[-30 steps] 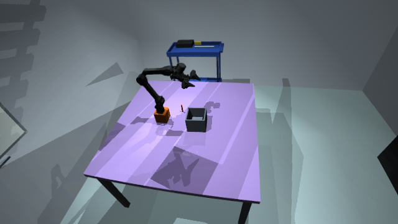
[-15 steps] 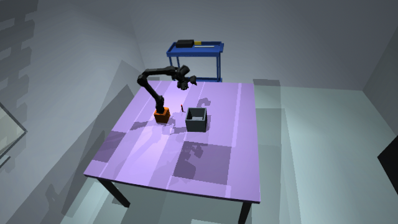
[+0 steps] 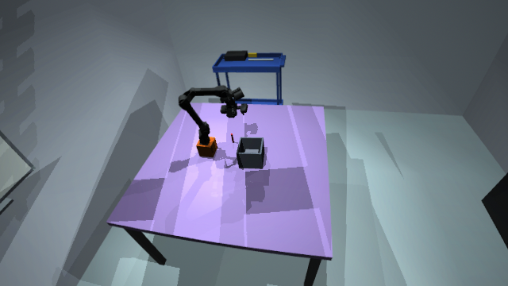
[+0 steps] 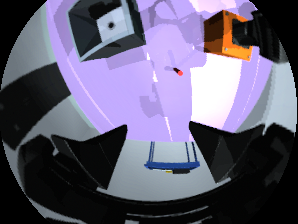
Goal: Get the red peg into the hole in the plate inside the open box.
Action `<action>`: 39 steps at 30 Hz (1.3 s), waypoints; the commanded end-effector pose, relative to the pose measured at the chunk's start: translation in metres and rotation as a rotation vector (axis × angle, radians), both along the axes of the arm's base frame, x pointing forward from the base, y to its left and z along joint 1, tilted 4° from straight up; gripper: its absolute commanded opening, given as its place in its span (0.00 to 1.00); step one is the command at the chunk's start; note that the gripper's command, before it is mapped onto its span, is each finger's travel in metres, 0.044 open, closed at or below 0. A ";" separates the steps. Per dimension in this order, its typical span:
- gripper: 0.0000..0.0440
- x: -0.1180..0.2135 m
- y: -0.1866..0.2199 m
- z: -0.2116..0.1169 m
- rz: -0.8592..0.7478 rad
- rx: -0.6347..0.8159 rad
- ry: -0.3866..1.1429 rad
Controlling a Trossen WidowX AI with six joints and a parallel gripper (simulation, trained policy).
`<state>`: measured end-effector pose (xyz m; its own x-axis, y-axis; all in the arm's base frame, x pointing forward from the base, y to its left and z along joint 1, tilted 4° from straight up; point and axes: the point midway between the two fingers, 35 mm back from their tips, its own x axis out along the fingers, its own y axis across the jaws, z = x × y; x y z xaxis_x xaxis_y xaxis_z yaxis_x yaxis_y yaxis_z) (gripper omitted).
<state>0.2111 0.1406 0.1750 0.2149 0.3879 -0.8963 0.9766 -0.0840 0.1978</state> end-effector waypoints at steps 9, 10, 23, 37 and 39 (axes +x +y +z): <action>1.00 -0.028 0.002 -0.042 0.079 -0.137 0.171; 1.00 -0.030 0.001 -0.046 0.089 -0.150 0.183; 1.00 -0.047 -0.007 -0.088 0.213 -0.302 0.286; 0.99 -0.051 -0.018 -0.134 0.291 -0.413 0.314; 0.98 -0.051 -0.019 -0.141 0.295 -0.423 0.312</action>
